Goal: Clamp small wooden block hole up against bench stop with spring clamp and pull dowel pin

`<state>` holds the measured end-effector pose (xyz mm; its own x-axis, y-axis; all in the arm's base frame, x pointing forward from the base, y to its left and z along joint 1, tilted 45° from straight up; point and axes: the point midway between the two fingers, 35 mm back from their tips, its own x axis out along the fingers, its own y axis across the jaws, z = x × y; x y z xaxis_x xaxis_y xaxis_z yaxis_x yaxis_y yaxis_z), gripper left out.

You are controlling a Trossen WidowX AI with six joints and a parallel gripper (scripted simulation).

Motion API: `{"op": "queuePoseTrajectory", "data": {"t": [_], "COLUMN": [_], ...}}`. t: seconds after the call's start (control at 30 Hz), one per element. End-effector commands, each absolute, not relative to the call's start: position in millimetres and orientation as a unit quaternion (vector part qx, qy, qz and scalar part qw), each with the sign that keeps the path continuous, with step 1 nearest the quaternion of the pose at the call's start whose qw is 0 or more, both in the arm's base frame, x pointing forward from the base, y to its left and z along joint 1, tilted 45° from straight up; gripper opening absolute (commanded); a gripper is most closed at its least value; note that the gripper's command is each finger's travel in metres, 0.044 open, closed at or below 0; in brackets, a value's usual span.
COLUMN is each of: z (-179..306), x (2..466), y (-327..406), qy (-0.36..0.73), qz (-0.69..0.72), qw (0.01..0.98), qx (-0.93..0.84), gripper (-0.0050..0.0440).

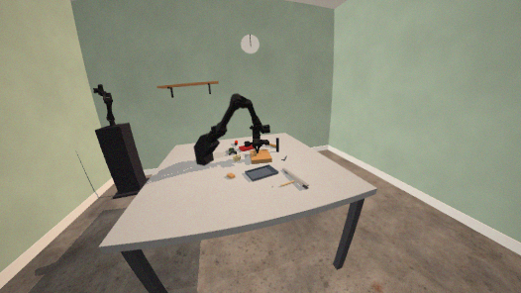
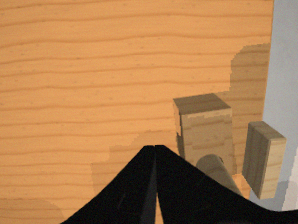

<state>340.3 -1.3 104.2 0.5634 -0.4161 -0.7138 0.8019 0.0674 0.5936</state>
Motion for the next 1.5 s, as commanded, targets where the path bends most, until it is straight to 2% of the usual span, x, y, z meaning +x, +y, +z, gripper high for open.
{"op": "queuePoseTrajectory", "data": {"t": [0.0,0.37,0.67,1.03,1.47], "z": [99,88,102,103,126], "x": [332,316,335,333,316], "y": [-2,-4,-1,0,15], "qy": [0.181,0.181,0.181,0.178,0.181], "qz": [-0.431,-0.431,-0.431,-0.427,-0.430], "qw": [0.707,0.707,0.707,0.707,0.706], "qx": [0.531,0.531,0.531,0.534,0.533], "gripper": [0.0000,0.0000,0.0000,0.0000,0.0000]}}
